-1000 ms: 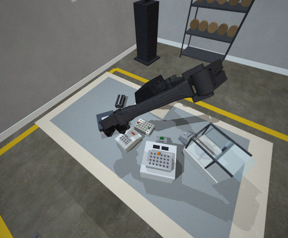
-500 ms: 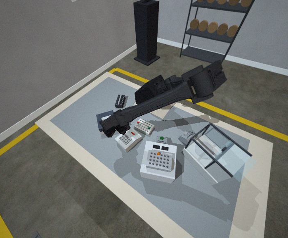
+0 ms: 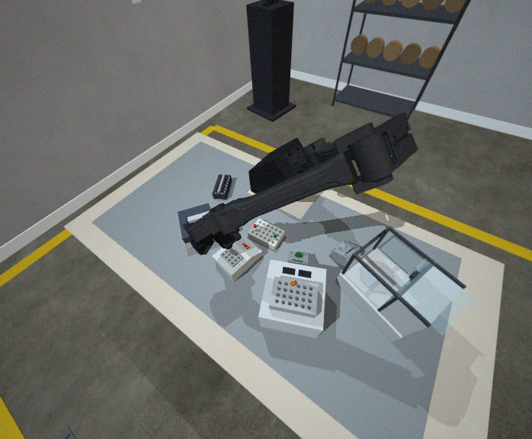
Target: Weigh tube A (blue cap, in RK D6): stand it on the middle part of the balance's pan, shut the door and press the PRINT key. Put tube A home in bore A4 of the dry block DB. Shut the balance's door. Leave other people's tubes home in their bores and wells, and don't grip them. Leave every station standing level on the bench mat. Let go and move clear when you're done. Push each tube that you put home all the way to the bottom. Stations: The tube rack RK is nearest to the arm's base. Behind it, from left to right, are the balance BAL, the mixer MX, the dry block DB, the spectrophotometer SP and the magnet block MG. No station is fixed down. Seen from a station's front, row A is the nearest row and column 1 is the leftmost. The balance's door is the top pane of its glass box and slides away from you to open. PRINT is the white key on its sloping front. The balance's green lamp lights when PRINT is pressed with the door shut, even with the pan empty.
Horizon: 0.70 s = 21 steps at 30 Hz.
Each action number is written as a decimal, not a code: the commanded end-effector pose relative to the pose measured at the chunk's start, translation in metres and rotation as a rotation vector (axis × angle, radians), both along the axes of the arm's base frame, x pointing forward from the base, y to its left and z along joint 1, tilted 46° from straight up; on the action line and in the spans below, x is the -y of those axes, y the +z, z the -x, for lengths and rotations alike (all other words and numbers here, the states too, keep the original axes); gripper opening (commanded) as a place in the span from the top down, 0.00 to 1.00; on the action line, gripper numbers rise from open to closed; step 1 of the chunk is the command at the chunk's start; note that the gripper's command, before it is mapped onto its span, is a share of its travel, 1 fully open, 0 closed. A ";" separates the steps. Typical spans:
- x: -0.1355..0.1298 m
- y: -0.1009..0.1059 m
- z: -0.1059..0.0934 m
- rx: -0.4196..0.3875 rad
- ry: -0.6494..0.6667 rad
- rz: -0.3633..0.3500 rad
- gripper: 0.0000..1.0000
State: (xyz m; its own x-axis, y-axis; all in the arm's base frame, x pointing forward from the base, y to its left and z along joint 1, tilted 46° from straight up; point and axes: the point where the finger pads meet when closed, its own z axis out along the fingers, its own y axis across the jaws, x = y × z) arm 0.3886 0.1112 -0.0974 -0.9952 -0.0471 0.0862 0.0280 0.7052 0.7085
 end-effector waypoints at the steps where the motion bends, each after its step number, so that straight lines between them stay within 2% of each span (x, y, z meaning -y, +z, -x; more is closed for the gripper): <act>1: -0.007 -0.003 0.002 -0.002 0.002 -0.001 0.91; 14: -0.011 -0.009 0.001 -0.005 0.002 -0.001 0.91; 15: -0.008 -0.001 -0.005 0.019 -0.007 0.000 0.91; 21: -0.004 -0.002 -0.008 0.017 -0.009 0.000 0.91</act>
State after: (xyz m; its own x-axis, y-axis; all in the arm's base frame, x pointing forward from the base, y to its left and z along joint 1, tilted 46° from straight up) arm 0.3877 0.1161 -0.1025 -0.9951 -0.0463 0.0871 0.0293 0.7045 0.7091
